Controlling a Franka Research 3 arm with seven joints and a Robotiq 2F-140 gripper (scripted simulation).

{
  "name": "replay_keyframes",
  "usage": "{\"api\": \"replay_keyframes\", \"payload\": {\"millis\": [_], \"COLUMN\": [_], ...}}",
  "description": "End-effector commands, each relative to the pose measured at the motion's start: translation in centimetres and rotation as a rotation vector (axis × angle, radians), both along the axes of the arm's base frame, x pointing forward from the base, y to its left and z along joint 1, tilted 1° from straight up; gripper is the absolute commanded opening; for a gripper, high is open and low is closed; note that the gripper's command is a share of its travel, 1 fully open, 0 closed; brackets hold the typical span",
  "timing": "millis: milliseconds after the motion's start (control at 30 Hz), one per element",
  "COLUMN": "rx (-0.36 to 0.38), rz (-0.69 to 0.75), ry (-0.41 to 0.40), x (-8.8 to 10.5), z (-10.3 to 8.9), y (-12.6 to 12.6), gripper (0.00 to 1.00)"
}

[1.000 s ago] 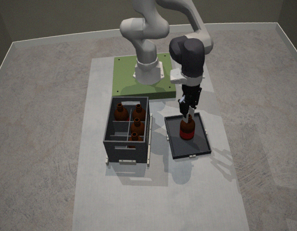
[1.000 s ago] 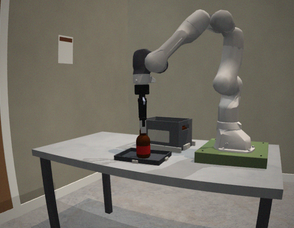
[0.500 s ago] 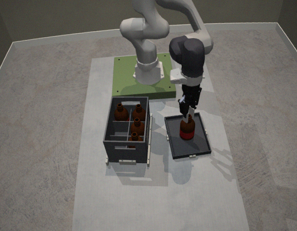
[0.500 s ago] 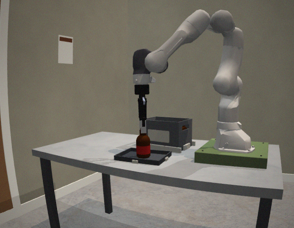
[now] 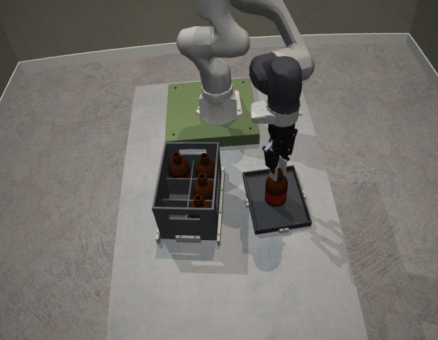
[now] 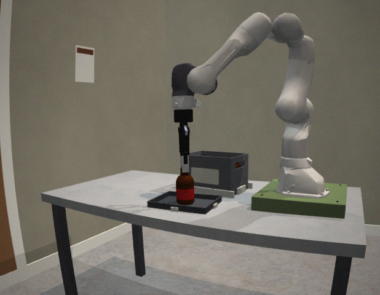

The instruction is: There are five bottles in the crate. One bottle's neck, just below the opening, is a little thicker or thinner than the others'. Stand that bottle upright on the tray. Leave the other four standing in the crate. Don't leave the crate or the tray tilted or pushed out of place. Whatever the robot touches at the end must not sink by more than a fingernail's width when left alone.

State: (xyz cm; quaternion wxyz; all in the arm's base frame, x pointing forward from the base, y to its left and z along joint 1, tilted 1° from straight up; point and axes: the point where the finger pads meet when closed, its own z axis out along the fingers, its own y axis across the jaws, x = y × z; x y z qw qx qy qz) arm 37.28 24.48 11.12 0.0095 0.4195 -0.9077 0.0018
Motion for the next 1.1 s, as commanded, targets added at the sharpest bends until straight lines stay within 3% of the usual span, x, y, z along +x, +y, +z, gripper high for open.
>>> {"api": "replay_keyframes", "payload": {"millis": [0,33,1067], "rx": [0.000,0.000,0.000], "rz": [-0.003,-0.003,-0.003], "ry": [-0.005,-0.005,-0.005], "x": [0.15,0.15,0.15], "z": [0.04,0.04,0.04], "y": [0.02,0.02,0.02], "gripper": [0.10,1.00,1.00]}}
